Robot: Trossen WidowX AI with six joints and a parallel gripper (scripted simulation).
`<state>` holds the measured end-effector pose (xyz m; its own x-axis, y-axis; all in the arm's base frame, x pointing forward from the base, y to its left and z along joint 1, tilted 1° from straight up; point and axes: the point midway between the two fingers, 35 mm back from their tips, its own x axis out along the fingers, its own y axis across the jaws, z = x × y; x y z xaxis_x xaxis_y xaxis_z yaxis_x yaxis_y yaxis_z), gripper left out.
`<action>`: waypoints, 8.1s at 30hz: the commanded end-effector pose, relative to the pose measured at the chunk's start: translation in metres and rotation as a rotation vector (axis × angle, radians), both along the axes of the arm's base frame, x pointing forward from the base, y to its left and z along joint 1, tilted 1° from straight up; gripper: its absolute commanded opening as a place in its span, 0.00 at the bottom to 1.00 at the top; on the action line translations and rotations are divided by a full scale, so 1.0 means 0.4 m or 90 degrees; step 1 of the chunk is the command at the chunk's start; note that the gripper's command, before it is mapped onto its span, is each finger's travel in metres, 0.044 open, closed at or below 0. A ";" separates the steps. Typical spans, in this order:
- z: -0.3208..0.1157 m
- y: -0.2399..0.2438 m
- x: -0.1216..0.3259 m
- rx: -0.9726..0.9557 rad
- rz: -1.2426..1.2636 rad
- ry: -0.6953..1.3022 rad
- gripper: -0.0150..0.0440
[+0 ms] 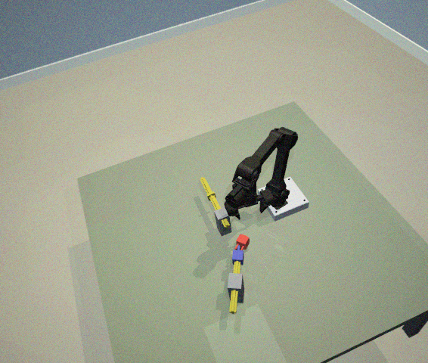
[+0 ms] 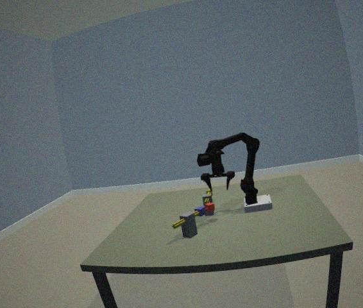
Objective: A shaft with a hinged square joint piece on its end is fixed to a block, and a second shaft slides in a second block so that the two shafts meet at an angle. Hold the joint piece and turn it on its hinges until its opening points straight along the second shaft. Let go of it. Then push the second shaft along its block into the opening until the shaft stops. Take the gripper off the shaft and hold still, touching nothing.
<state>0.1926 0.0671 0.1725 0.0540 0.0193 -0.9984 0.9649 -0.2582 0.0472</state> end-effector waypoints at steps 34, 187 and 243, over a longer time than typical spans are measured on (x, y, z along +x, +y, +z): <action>-0.070 0.004 0.006 0.037 -0.494 0.006 1.00; -0.287 0.094 0.159 0.040 -0.494 0.005 0.56; -0.282 0.052 0.198 0.014 -0.189 0.011 0.25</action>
